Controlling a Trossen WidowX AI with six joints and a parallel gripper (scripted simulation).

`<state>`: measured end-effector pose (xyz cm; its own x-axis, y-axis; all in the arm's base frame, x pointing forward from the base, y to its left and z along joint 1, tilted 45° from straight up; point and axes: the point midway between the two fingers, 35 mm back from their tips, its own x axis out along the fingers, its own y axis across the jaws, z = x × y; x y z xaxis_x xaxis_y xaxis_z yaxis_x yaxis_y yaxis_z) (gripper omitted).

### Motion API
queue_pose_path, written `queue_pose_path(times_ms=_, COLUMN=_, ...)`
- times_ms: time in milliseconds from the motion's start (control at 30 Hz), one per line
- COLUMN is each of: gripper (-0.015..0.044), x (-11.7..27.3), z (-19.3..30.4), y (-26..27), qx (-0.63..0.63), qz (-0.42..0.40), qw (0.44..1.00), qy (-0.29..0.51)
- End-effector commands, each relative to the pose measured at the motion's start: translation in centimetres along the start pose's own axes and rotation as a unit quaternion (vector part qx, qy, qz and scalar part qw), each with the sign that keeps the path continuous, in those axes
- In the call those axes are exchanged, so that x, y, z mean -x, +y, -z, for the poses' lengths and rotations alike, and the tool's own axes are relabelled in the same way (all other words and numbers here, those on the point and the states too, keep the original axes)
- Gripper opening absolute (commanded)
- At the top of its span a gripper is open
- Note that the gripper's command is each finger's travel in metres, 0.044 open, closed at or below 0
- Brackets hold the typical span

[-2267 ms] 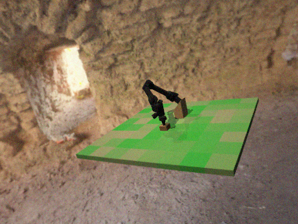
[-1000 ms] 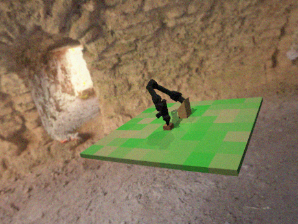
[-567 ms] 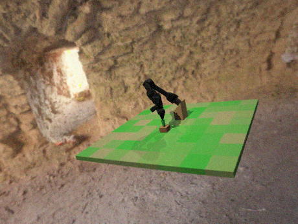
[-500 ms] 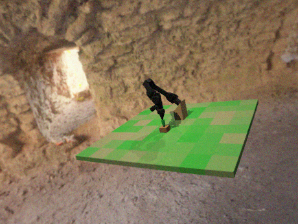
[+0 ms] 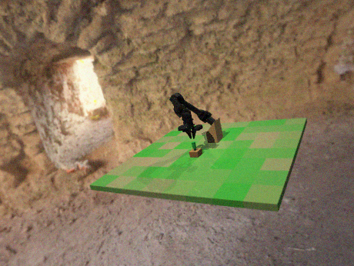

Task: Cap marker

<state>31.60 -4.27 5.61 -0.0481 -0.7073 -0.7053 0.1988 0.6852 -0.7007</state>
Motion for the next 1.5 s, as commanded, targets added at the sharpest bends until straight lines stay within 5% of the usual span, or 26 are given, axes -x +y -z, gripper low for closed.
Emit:
queue_pose_path(times_ms=0, gripper=0.0020, x=0.3, z=0.0, y=0.0, qx=0.053, qz=-0.003, qw=0.999, qy=0.001)
queue_pose_path(times_ms=1467, gripper=0.0000, x=-3.3, z=-0.3, y=0.1, qx=0.050, qz=-0.006, qw=0.999, qy=-0.005)
